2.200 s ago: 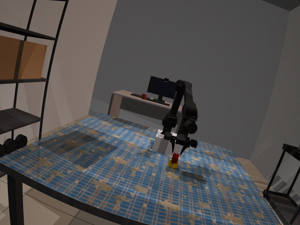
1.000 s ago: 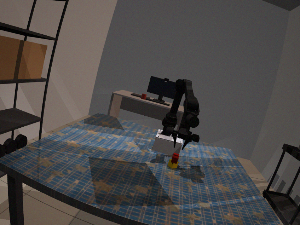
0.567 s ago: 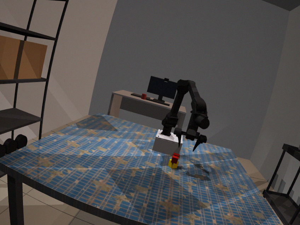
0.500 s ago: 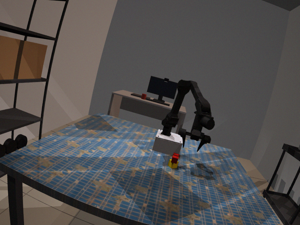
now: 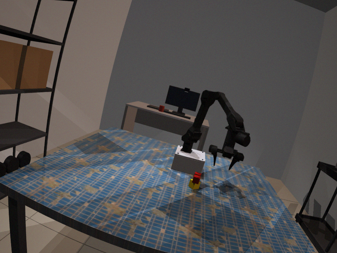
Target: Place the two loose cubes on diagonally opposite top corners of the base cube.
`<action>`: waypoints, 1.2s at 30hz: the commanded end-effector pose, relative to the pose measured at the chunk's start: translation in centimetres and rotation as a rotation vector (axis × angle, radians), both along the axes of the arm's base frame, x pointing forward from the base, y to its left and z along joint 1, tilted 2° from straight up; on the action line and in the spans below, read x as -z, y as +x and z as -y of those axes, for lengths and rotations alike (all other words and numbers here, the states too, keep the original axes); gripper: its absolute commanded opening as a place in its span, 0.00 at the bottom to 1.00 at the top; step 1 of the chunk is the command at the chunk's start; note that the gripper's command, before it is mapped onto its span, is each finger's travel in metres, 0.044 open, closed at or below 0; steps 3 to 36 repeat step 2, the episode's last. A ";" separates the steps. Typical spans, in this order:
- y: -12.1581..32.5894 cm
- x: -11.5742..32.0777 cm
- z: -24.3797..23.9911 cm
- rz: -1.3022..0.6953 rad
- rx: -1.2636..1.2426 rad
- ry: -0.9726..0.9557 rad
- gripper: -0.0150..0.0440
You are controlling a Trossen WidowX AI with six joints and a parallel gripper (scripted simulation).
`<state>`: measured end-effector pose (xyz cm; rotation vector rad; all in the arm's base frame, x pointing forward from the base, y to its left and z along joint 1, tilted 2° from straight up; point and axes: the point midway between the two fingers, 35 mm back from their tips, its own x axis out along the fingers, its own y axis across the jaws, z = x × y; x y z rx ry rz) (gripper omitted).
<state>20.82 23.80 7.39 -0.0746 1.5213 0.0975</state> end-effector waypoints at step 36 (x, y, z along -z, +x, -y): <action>-0.1 0.0 0.0 0.000 0.002 -0.003 0.93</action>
